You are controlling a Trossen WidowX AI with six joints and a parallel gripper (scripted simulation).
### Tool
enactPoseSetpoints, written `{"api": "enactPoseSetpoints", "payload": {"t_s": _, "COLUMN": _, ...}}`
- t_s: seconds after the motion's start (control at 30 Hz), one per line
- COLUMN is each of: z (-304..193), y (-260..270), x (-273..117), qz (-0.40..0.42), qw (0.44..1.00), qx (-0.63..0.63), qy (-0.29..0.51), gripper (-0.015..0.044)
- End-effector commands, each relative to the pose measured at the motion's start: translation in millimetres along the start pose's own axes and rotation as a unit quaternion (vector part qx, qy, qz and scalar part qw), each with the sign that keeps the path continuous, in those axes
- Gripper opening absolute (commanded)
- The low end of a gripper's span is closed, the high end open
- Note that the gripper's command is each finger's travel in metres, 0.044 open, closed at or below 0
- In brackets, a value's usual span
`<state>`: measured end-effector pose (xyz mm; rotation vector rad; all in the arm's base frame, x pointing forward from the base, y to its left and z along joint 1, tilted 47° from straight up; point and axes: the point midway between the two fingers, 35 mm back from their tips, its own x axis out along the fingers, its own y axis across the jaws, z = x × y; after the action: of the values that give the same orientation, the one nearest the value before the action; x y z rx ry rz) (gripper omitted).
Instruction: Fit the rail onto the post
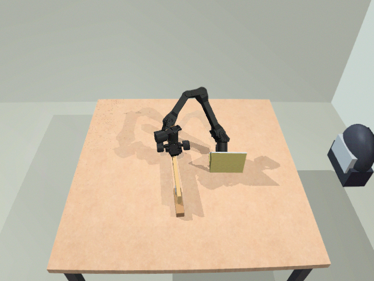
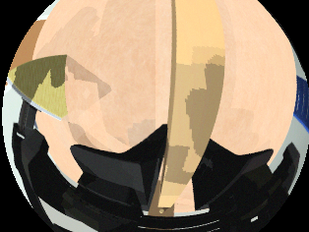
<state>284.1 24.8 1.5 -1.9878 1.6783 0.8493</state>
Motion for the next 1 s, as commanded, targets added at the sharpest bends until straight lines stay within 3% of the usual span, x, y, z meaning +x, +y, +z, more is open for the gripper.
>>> {"api": "enactPoseSetpoints", "payload": {"t_s": 0.0, "z": 1.9, "y": -1.4, "x": -4.5, "qz": -0.001, "qw": 1.000, "qx": 0.001, "qy": -0.007, "gripper": 0.0000}}
{"api": "enactPoseSetpoints", "payload": {"t_s": 0.97, "z": 1.9, "y": -0.9, "x": -6.9, "qz": -0.001, "qw": 1.000, "qx": 0.001, "qy": -0.007, "gripper": 0.0000}}
